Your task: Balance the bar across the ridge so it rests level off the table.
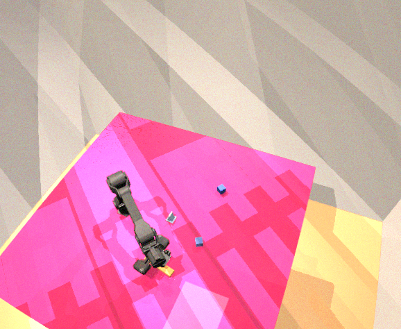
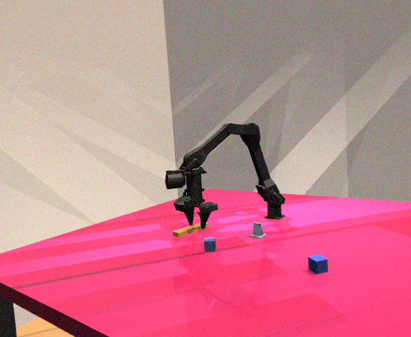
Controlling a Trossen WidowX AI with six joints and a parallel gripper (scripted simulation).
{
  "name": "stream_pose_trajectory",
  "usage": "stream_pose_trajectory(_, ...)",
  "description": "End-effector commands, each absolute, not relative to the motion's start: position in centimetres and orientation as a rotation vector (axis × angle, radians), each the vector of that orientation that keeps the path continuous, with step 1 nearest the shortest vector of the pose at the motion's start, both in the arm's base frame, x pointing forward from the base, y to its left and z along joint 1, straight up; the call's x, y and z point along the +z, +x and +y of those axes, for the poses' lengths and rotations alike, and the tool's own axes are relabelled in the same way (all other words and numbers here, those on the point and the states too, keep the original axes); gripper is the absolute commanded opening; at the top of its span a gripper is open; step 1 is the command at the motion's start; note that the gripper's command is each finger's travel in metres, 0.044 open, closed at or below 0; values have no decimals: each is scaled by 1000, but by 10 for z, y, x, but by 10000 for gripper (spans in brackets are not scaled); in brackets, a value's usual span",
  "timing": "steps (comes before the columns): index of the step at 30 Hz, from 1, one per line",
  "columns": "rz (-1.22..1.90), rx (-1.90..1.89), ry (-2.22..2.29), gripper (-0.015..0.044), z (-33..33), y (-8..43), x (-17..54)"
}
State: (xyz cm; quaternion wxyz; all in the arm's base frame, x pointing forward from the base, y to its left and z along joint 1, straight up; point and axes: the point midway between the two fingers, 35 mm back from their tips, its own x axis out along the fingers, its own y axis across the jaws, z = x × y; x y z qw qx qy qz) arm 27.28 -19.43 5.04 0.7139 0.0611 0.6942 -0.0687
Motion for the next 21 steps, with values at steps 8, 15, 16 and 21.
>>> stream_pose_trajectory(8, 1543, -159, 138, 315, -194, 272, 48)
stream_pose_trajectory(15, 1541, -151, 137, 184, -194, 272, 49)
stream_pose_trajectory(16, 1541, -151, 137, 157, -194, 272, 49)
stream_pose_trajectory(21, 1541, -151, 137, 105, -194, 272, 49)
